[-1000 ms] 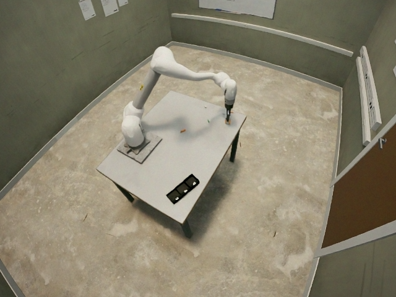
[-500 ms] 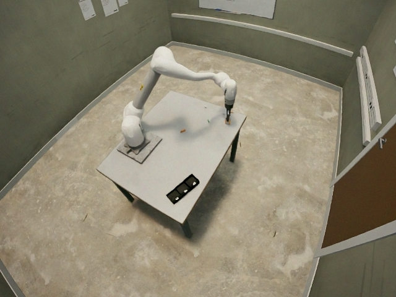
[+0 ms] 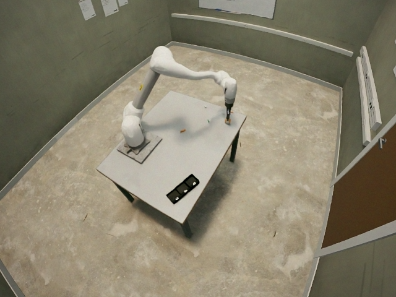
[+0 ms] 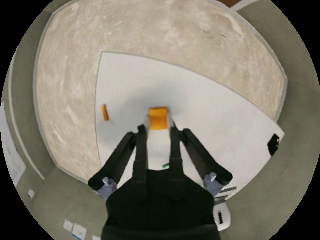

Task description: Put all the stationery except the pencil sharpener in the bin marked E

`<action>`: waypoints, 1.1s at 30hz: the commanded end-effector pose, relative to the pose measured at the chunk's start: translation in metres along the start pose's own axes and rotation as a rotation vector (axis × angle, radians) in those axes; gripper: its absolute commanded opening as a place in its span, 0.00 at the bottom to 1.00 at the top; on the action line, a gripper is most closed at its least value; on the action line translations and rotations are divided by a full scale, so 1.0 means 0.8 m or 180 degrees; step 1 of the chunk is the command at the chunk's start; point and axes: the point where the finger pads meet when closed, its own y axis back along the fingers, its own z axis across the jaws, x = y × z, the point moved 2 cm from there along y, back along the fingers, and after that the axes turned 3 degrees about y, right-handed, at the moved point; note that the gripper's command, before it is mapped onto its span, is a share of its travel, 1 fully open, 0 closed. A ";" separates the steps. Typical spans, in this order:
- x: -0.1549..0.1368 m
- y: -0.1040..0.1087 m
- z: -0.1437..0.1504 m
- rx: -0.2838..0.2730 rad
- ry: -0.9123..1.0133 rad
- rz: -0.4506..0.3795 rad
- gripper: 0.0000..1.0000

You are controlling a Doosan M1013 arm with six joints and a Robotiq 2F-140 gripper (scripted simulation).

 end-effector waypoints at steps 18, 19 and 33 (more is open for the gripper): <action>0.000 0.058 0.000 0.0001 0.0000 0.0000 0.29; 0.000 0.058 0.000 0.0001 0.0000 0.0000 0.29; -0.009 0.066 0.021 0.0001 0.0000 0.0000 0.29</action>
